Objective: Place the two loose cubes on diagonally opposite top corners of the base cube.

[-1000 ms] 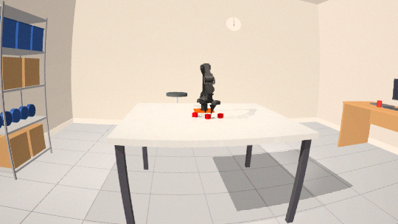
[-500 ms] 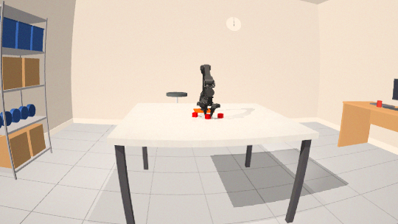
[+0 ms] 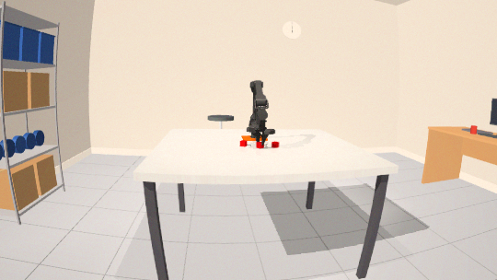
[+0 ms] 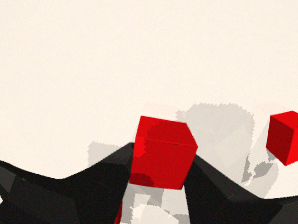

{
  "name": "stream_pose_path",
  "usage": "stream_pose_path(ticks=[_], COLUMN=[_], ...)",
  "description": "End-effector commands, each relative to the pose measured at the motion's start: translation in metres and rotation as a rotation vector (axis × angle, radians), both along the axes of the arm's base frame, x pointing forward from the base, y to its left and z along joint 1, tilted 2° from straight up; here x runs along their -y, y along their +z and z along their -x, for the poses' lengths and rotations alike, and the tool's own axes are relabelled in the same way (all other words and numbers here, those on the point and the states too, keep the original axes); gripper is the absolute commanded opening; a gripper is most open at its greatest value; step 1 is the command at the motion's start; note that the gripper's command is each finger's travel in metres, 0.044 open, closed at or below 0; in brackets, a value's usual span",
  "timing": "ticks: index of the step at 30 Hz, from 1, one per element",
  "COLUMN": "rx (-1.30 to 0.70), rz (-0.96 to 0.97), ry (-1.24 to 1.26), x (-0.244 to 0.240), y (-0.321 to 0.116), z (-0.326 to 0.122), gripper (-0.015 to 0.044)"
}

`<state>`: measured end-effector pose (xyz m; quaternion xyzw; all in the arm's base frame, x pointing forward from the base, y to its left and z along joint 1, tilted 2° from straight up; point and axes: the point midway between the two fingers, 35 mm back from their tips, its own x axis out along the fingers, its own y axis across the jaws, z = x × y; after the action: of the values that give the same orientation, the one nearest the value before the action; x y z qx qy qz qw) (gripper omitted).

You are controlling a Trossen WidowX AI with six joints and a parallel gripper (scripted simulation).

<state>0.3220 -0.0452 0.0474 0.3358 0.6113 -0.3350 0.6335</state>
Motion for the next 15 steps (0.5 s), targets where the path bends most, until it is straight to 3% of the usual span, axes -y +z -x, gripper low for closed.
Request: stream_pose_path(ticks=[1, 15], rx=[0.02, 0.015], rz=[-0.011, -0.008], ry=[-0.008, -0.006], x=[-0.002, -0.002], y=[0.01, 0.036], z=[-0.004, -0.006], gripper=[0.0105, 0.0105])
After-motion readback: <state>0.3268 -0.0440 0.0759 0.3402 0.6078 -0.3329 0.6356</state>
